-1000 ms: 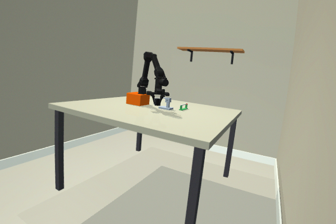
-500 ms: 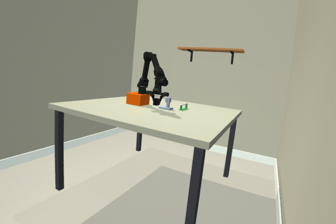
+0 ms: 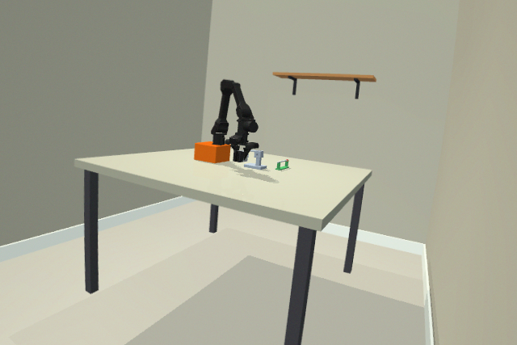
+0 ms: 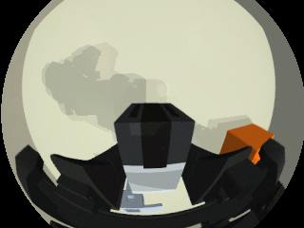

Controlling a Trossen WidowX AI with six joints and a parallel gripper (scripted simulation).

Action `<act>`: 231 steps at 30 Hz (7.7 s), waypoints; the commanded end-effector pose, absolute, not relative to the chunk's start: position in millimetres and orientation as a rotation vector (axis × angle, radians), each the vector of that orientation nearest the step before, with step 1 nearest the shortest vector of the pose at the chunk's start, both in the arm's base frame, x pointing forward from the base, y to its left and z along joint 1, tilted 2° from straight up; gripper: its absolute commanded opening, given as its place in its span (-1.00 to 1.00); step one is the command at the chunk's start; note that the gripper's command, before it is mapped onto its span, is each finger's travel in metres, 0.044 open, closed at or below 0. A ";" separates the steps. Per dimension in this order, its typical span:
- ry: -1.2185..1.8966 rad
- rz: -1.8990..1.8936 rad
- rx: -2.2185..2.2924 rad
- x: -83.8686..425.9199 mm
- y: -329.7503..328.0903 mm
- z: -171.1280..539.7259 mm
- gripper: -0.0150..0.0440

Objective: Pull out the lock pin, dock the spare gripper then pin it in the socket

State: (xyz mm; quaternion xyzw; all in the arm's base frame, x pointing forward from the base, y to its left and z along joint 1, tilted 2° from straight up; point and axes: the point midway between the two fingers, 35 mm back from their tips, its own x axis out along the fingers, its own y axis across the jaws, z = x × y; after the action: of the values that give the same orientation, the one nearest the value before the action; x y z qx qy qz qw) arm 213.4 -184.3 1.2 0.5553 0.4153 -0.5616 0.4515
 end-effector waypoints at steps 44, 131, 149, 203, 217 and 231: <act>0.066 -2.118 2.165 202.2 -182.2 2.9 -0.49; -0.336 -2.284 2.341 197.9 -180.4 -3.5 1.00; -0.333 -2.286 2.340 197.4 -179.8 4.1 1.00; -0.400 -1.183 2.942 198.7 -182.9 46.5 1.00; -0.400 -1.184 2.943 197.0 -181.5 9.8 1.00; -0.400 -1.185 2.943 198.1 -184.3 -13.4 1.00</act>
State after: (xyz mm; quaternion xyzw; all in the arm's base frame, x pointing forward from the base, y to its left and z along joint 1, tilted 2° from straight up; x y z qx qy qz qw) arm 199.1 -186.5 -5.2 0.9203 -0.1290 -0.3683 -0.0271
